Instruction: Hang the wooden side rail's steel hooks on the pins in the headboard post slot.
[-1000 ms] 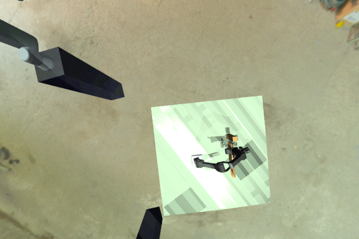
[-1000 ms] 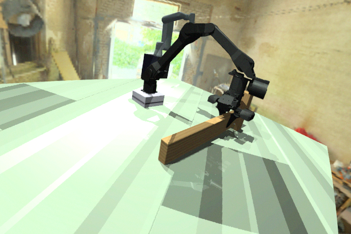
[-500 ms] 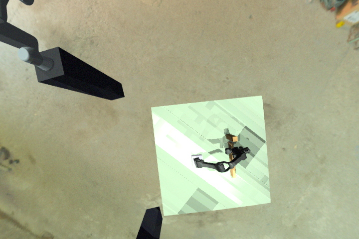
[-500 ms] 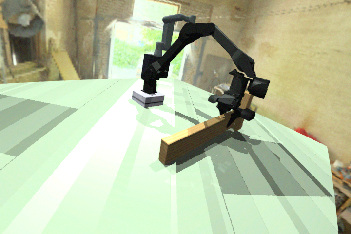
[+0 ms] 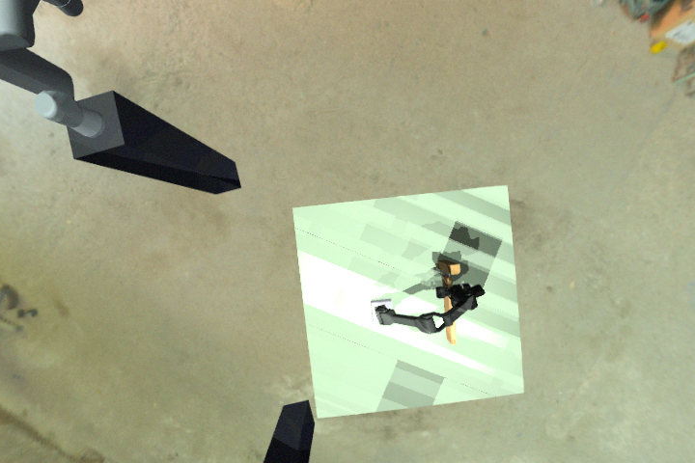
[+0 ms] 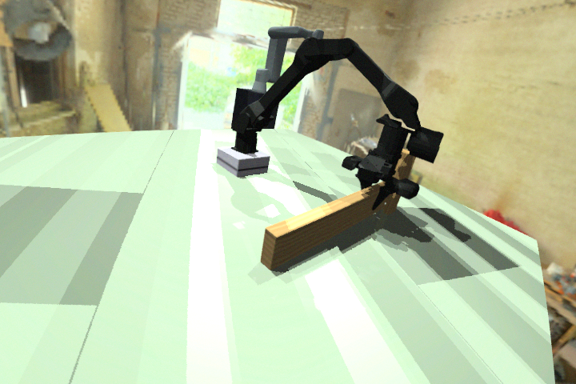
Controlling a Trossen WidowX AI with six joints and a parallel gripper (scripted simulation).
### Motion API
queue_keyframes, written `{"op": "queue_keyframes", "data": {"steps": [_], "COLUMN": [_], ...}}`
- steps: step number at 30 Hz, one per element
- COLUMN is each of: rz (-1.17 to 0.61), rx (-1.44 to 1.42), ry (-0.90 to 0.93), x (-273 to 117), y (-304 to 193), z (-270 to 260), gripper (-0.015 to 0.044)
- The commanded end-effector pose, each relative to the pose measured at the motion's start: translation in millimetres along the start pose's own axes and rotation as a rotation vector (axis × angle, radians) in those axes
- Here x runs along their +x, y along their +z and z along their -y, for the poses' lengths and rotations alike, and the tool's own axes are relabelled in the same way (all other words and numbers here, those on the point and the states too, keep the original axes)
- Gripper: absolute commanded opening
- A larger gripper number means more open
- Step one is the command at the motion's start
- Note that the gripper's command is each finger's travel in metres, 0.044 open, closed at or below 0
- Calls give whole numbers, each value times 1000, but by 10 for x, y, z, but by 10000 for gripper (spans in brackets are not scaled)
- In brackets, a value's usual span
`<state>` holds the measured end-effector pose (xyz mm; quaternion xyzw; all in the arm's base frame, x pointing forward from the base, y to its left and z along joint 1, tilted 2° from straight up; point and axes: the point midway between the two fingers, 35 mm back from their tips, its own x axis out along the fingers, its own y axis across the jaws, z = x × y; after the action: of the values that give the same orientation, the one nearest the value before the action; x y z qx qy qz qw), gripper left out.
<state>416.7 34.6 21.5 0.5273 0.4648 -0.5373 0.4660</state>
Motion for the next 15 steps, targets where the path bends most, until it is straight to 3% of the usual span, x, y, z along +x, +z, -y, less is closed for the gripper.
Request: {"op": "queue_keyframes", "data": {"steps": [1,15], "rz": [-3,-3], "rx": [-2,-2], "ry": [11,11], "x": [-28,-14], "y": [-24,-40], "z": [-18,-3], "gripper": [0,0]}}
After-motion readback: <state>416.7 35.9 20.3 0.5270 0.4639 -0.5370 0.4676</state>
